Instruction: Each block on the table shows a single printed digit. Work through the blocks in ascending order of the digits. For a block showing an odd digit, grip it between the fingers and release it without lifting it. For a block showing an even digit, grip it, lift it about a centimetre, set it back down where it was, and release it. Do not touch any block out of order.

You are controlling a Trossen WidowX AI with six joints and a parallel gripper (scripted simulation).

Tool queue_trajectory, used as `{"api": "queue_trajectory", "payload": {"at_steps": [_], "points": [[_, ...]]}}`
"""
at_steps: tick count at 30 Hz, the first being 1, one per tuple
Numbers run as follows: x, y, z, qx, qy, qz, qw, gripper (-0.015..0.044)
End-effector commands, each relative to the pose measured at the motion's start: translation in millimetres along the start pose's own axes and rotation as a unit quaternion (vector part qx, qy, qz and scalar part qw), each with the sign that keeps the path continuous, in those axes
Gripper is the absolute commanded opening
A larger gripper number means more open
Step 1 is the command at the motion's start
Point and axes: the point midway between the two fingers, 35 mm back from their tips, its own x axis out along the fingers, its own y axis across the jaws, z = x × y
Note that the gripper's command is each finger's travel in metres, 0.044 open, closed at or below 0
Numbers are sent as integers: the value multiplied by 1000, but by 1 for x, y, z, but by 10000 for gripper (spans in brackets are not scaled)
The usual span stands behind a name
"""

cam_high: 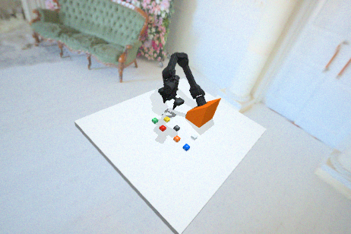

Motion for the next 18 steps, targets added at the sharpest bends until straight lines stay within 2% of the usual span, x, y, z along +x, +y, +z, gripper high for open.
{"api": "queue_trajectory", "payload": {"at_steps": [1,6,12,18], "points": [[0,0,0,2,2,1,1000,400],[1,13,2,-1,2,2,1000,400],[0,101,3,1,1,4,1000,400],[0,104,2,2,1,3,1000,400]]}}
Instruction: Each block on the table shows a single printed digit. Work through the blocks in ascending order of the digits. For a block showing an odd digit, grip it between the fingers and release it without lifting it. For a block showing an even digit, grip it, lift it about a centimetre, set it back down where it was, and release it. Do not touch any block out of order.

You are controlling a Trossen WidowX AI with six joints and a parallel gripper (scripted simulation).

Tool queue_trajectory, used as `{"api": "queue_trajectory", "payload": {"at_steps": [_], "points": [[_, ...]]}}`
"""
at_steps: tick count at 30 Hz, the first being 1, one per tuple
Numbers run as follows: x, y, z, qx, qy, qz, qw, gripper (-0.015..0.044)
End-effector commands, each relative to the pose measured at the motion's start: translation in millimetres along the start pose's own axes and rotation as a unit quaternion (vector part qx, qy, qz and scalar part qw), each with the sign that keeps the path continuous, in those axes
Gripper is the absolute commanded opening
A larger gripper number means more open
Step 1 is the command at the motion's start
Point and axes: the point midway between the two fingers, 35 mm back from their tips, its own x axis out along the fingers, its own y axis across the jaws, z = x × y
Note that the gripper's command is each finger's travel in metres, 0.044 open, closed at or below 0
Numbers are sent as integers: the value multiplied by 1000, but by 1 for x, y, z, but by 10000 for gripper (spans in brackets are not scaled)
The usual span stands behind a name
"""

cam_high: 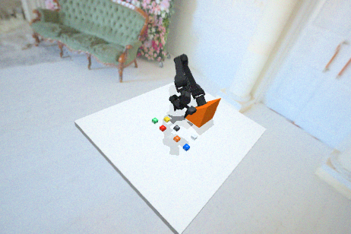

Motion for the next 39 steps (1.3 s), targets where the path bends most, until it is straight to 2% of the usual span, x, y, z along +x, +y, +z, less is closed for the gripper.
{"api": "queue_trajectory", "payload": {"at_steps": [1,16,24,39], "points": [[0,1,1,7,0,2,1000,400],[0,5,1,7,-1,3,1000,400],[-2,127,-34,7,0,6,1000,400],[-2,130,-36,7,0,6,1000,400]]}}
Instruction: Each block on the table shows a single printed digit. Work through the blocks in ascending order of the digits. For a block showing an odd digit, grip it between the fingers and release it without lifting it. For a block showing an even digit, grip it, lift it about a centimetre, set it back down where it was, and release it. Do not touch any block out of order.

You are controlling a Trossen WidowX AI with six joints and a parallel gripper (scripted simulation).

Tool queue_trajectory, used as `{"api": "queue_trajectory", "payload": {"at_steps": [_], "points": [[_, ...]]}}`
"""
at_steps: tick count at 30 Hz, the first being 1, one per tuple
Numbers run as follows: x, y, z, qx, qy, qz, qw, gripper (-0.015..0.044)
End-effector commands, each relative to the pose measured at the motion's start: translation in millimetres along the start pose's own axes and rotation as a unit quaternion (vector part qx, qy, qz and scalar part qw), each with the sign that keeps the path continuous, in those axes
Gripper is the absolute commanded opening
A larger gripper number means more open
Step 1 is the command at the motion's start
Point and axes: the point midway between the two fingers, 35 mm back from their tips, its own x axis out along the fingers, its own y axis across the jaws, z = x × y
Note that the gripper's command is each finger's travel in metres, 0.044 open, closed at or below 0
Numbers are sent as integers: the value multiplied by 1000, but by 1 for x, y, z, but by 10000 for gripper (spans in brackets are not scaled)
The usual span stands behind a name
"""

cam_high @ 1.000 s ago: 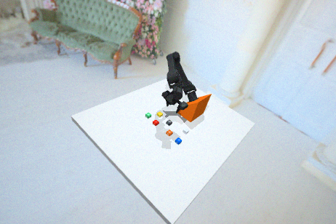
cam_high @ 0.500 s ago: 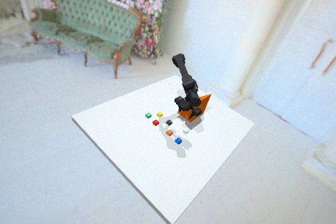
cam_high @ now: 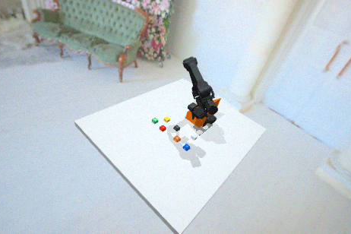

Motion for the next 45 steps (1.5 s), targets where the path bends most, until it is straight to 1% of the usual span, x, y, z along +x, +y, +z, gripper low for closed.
{"api": "queue_trajectory", "payload": {"at_steps": [1,8,10,17,22,24,43,45], "points": [[0,1,0,3,1,1,1000,400],[0,1,0,3,1,1,1000,400],[-1,3,6,3,1,2,1000,400],[-7,25,71,4,-1,3,1000,400],[-4,34,116,5,-2,2,1000,400],[-2,35,128,5,-2,2,1000,400],[-1,35,129,5,-2,2,1000,400],[-2,27,128,5,-2,2,1000,400]]}}
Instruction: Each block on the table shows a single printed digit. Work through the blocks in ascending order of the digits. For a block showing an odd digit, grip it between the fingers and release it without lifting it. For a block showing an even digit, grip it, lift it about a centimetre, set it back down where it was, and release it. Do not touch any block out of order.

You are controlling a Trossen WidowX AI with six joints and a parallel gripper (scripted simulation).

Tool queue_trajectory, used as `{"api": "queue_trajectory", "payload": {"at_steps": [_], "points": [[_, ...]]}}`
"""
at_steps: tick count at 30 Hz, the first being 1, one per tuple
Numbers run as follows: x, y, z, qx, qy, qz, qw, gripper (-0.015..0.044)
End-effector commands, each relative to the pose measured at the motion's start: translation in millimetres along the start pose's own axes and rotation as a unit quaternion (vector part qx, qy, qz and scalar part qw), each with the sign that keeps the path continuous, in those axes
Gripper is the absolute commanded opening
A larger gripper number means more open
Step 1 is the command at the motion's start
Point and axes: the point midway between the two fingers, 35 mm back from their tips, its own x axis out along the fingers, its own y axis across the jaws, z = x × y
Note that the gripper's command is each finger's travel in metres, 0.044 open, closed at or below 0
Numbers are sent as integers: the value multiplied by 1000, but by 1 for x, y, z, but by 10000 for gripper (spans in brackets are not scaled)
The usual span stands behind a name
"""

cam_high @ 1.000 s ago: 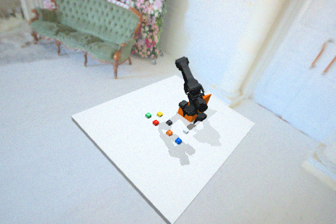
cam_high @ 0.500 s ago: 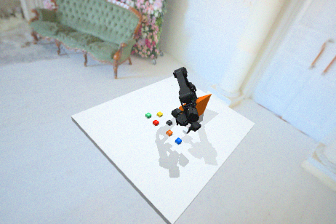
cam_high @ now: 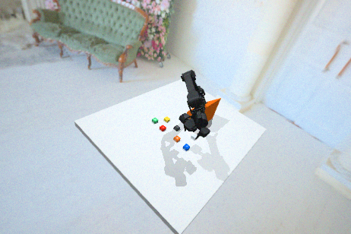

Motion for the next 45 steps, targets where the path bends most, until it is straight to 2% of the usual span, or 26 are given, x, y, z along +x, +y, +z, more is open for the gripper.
{"api": "queue_trajectory", "payload": {"at_steps": [1,8,28,35,45], "points": [[-1,-17,-1,-2,0,-2,1000,400],[1,-94,-19,-3,1,-4,1000,400],[1,-99,-18,-3,1,-4,1000,400],[0,-217,1,-3,1,-7,1000,400],[0,-223,1,-3,1,-7,1000,400]]}}
